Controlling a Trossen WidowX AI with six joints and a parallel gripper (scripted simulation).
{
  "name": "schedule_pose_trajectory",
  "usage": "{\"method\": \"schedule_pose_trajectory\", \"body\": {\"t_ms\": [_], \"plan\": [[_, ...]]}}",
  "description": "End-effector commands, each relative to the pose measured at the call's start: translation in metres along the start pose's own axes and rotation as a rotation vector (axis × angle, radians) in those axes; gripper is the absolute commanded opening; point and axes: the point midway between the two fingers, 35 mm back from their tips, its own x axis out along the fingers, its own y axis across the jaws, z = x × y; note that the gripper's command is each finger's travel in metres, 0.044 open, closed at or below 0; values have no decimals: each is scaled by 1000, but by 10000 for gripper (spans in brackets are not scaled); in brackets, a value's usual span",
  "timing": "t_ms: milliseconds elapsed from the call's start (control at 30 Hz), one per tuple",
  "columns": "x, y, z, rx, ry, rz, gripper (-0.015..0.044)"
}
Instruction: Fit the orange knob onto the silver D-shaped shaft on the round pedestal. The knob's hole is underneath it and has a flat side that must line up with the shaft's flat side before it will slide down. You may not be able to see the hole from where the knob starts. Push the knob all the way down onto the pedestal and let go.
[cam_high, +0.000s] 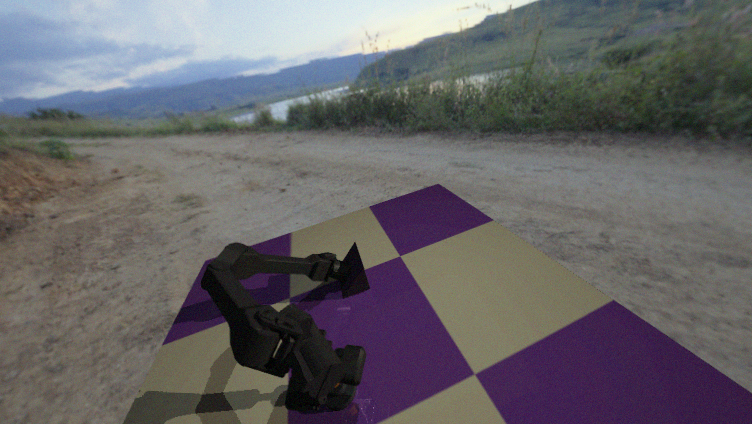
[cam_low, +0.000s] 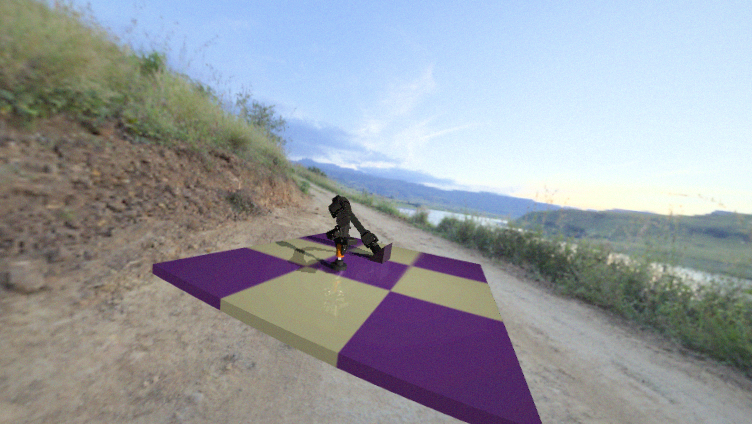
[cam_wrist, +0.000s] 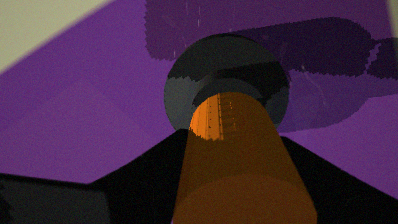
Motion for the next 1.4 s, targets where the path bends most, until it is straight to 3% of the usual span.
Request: {"method": "schedule_pose_trajectory", "body": {"t_ms": [0,1367], "plan": [[1,1,0,-5,0,1,0],[4,-2,-1,-18,0,1,0]]}}
